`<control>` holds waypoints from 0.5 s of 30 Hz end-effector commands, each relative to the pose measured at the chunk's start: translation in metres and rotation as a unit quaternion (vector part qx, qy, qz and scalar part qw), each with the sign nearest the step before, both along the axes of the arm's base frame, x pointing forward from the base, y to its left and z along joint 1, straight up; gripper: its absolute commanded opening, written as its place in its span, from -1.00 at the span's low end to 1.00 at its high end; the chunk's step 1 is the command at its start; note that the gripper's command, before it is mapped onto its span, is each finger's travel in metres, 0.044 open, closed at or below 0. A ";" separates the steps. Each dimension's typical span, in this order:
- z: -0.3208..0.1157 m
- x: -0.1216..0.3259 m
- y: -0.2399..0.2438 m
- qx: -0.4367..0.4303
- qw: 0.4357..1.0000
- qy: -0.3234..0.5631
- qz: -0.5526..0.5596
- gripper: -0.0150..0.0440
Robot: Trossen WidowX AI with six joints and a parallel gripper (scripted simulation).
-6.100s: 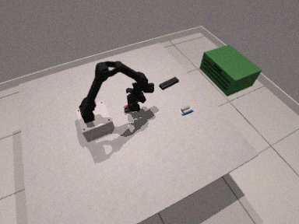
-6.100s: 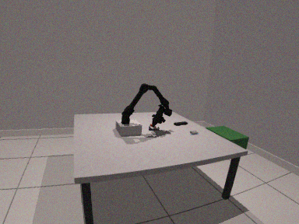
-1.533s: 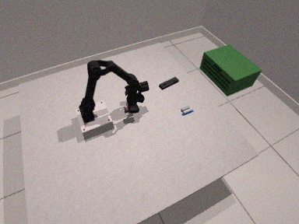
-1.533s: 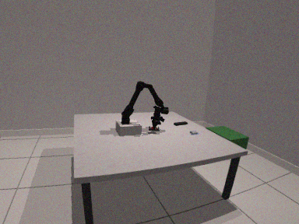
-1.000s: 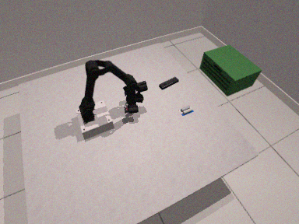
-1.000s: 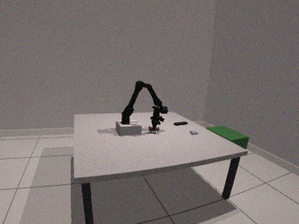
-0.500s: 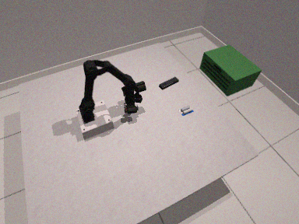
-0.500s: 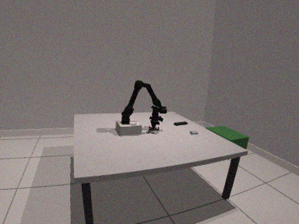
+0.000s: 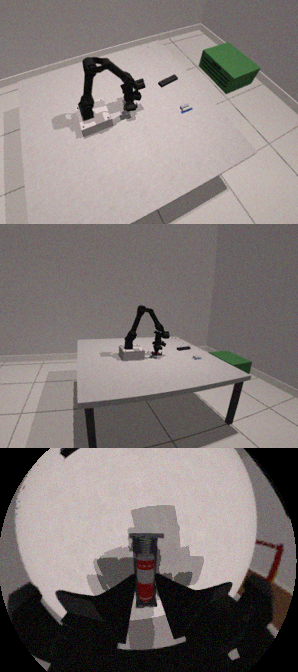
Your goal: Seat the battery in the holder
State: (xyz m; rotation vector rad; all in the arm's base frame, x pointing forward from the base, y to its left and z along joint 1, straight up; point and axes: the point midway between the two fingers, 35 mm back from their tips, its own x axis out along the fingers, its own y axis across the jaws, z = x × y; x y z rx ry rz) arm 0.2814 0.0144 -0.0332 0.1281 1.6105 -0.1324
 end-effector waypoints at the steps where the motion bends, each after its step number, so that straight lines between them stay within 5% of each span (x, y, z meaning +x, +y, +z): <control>1: 0.001 0.000 0.000 0.000 1.000 0.000 -0.002 0.08; 12: 0.015 0.000 0.000 0.000 1.000 0.000 0.000 0.08; 15: 0.027 0.001 0.000 0.000 1.000 -0.001 0.000 0.34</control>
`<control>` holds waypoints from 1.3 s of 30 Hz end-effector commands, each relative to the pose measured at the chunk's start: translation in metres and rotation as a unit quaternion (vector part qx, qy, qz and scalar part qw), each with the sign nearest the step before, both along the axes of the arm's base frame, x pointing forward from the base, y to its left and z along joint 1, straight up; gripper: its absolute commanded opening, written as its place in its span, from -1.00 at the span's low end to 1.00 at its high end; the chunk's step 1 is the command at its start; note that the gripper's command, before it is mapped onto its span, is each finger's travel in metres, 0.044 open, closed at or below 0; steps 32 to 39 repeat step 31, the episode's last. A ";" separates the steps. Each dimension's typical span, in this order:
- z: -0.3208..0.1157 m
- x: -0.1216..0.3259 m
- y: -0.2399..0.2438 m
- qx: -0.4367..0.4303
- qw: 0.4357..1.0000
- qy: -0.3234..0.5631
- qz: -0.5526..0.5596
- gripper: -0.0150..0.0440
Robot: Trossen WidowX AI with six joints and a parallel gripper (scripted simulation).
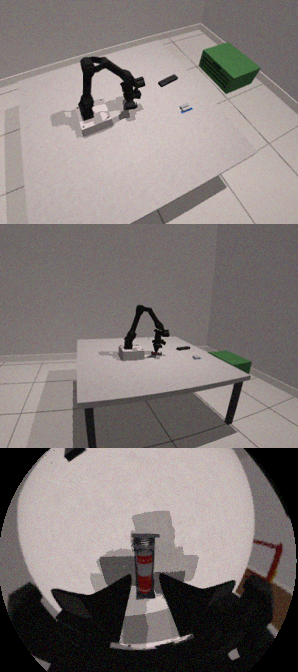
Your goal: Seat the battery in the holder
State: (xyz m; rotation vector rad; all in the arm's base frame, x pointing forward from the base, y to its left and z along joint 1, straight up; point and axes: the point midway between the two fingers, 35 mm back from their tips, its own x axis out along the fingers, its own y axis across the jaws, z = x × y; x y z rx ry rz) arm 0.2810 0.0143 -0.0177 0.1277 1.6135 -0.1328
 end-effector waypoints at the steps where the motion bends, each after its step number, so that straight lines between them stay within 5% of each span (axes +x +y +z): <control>1: 0.023 0.002 0.000 0.000 1.000 -0.002 0.000 0.43; 8: 0.073 0.000 0.000 0.000 1.000 -0.002 0.000 1.00; 39: 0.073 0.001 0.000 0.000 1.000 -0.002 0.000 1.00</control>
